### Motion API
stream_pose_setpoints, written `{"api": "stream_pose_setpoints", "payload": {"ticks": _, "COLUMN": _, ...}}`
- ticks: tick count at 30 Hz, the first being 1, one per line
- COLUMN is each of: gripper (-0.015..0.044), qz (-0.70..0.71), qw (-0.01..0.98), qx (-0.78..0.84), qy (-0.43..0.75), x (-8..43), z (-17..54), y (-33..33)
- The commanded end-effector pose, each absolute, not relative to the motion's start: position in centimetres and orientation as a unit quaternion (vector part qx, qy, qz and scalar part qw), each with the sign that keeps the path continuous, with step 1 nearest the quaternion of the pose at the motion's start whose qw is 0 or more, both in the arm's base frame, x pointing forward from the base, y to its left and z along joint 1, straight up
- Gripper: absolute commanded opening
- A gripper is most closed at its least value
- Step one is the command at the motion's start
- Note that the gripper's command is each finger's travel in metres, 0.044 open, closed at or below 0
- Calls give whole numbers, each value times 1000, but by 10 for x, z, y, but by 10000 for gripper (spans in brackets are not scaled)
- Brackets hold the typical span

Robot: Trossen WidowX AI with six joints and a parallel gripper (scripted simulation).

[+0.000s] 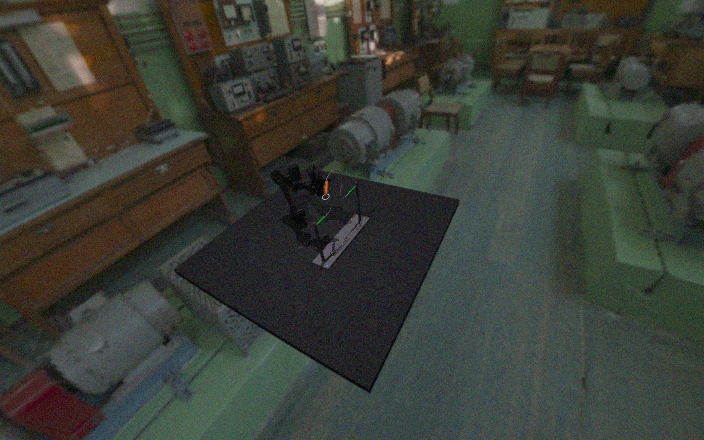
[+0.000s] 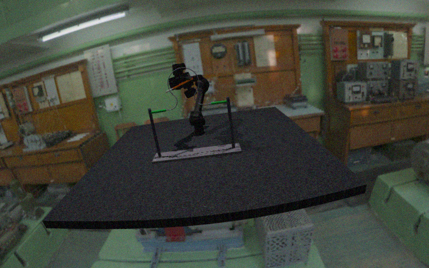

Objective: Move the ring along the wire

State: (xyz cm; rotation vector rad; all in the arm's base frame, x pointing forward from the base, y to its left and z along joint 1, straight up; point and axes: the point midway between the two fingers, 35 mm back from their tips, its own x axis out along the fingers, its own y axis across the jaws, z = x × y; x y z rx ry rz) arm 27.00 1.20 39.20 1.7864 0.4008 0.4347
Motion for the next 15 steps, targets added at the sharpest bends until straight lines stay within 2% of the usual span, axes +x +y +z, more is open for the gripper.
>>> {"api": "stream_pose_setpoints", "payload": {"ticks": 1, "gripper": -150, "qz": 183, "qw": 611, "qx": 749, "qy": 179, "x": 271, "z": 392, "y": 12}}
{"api": "stream_pose_setpoints", "payload": {"ticks": 15, "gripper": -150, "qz": 161, "qw": 678, "qx": 690, "qy": 197, "x": 271, "z": 388, "y": 13}}
